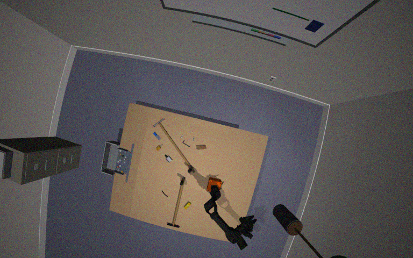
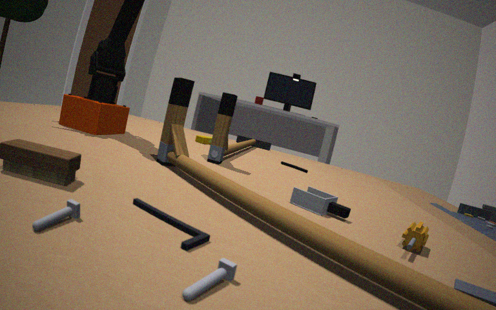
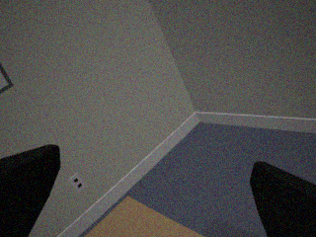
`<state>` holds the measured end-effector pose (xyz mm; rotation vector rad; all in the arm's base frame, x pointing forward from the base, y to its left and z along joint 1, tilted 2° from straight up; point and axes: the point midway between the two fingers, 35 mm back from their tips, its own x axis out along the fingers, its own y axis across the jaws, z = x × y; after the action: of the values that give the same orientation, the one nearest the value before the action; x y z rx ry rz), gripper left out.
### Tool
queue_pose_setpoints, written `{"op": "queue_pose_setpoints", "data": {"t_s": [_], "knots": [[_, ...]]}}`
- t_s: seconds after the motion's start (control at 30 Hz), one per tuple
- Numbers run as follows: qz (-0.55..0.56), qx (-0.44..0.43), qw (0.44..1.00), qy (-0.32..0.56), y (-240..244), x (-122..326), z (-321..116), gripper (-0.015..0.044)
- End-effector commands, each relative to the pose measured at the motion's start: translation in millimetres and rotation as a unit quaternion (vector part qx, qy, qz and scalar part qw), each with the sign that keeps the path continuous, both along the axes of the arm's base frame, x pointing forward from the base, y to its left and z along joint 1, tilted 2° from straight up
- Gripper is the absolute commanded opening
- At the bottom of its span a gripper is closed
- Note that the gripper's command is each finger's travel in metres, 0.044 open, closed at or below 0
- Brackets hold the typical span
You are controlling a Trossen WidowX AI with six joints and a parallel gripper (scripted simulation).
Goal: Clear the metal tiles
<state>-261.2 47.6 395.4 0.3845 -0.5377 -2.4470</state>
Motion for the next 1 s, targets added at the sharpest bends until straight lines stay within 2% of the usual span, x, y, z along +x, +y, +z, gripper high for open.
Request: {"op": "queue_pose_setpoints", "data": {"t_s": [0.0, 0.03, 0.97], "knots": [[0.000, 0.000, 1.000, 0.000, 0, 0, 0, 0.0426], [0.000, 0.000, 1.000, 0.000, 0, 0, 1, 0.0440], [0.000, 0.000, 1.000, 0.000, 2, -5, 57, 0.0440]]}}
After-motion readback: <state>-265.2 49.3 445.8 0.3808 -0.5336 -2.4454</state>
